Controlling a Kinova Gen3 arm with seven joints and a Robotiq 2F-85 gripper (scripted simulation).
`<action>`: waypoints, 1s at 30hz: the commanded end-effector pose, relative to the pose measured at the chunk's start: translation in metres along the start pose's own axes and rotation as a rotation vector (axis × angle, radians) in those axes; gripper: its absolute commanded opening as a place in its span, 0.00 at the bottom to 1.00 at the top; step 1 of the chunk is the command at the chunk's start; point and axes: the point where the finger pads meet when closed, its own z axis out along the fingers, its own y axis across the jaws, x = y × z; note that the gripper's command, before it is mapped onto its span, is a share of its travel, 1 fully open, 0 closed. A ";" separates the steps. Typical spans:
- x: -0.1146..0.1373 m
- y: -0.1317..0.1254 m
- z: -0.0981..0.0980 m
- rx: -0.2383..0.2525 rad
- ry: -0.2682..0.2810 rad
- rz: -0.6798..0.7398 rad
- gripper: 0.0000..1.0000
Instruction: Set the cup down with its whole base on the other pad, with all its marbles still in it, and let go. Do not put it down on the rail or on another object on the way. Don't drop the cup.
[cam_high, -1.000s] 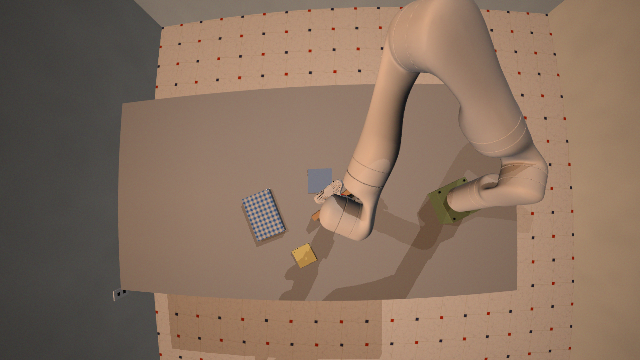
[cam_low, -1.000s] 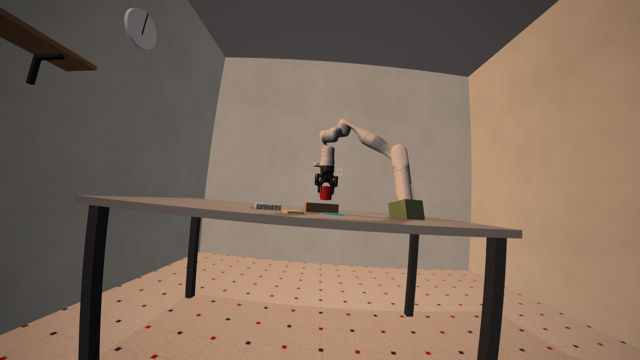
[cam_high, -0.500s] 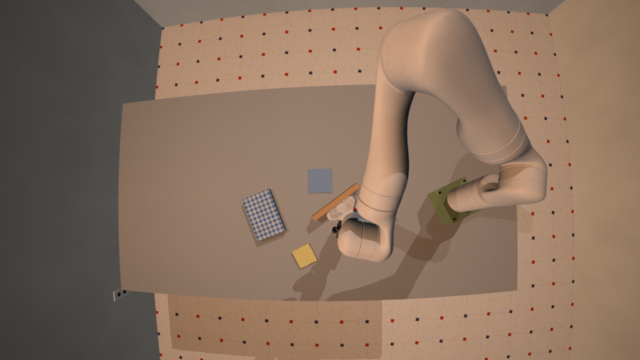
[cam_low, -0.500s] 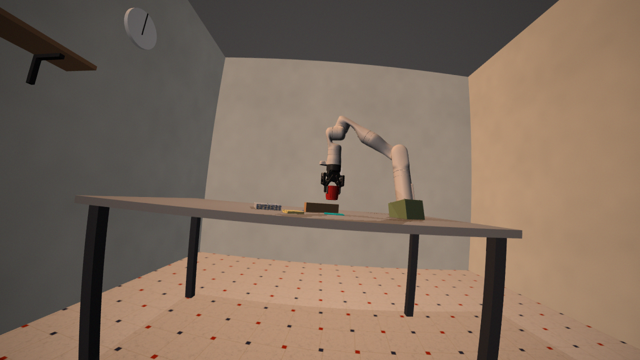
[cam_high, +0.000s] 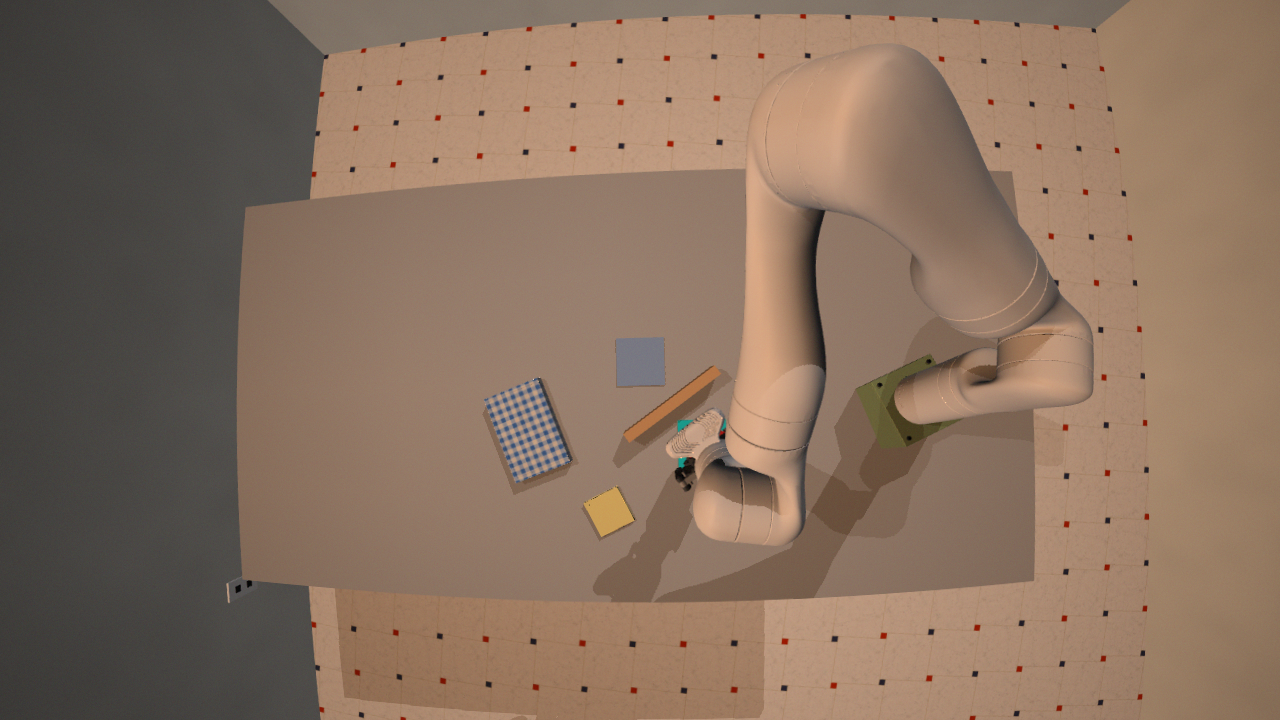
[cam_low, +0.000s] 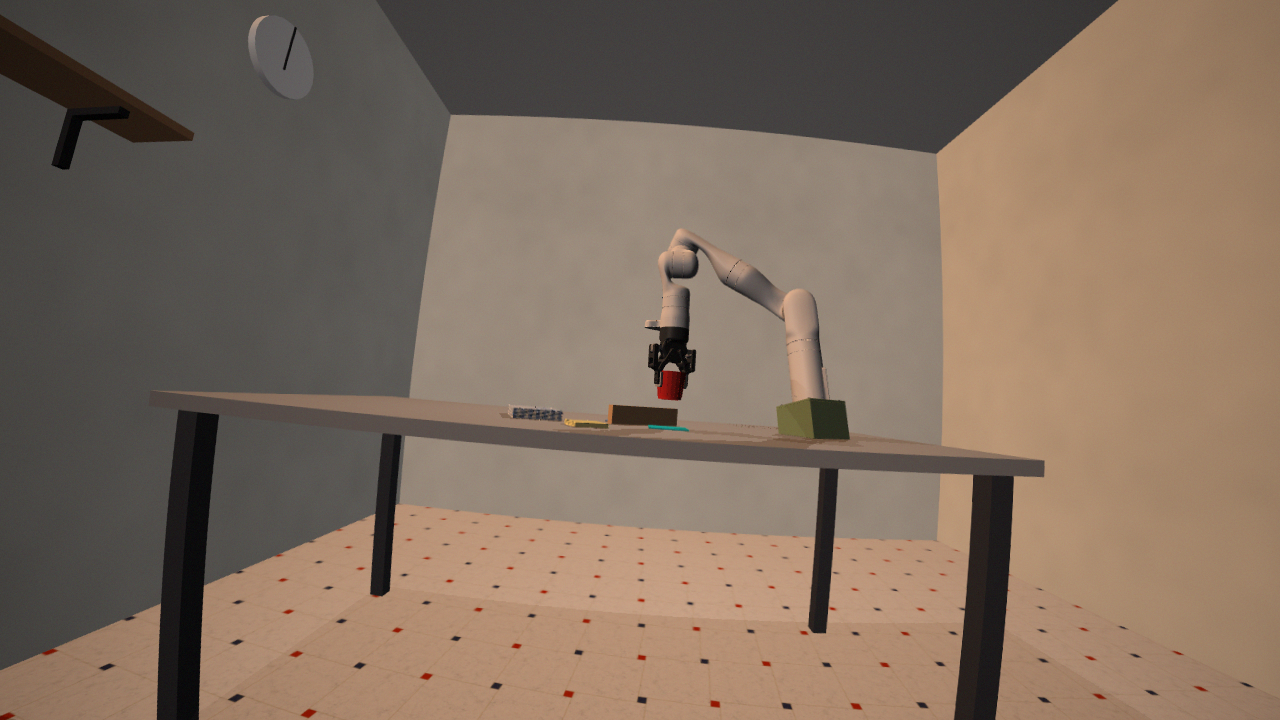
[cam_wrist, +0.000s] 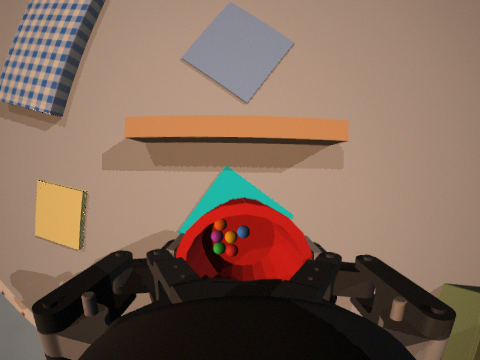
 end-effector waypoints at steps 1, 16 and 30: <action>-0.008 -0.003 0.000 0.010 -0.005 -0.010 0.83; -0.009 -0.003 0.000 0.010 -0.005 -0.010 0.83; -0.009 -0.003 0.005 0.010 -0.005 -0.010 0.83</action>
